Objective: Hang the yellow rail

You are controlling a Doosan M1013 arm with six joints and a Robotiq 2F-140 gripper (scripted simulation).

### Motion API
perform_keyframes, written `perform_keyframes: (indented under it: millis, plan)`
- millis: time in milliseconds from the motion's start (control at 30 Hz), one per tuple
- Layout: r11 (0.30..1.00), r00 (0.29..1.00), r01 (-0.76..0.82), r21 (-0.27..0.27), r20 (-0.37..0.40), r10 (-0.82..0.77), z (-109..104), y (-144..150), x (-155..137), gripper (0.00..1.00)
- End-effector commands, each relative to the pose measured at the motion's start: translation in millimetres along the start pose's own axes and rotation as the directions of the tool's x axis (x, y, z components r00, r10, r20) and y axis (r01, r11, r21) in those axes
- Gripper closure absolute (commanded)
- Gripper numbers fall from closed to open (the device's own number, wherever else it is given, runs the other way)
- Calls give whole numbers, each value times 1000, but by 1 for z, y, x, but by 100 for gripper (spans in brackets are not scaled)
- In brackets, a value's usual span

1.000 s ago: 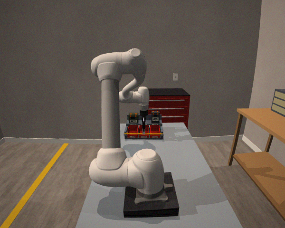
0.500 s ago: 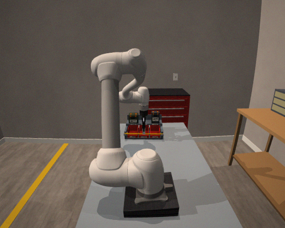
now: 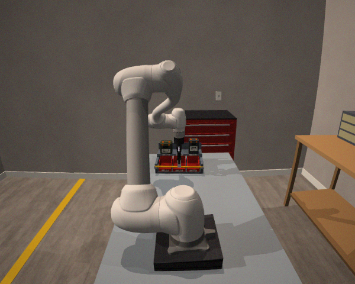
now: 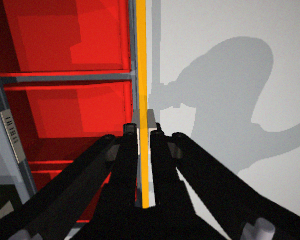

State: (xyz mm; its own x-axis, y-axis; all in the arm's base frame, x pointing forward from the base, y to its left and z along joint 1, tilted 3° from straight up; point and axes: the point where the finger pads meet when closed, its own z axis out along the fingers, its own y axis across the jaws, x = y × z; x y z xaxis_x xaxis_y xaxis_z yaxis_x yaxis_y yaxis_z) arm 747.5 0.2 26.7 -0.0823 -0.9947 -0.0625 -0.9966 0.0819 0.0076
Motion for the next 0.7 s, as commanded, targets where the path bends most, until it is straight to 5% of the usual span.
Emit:
perform_keyframes:
  millis: [0, 667]
  plan:
    - [1000, 1000, 2, -1, -2, -2, 2, 1, 0, 90]
    - [1000, 1000, 0, 0, 0, 0, 1, 0, 0, 90]
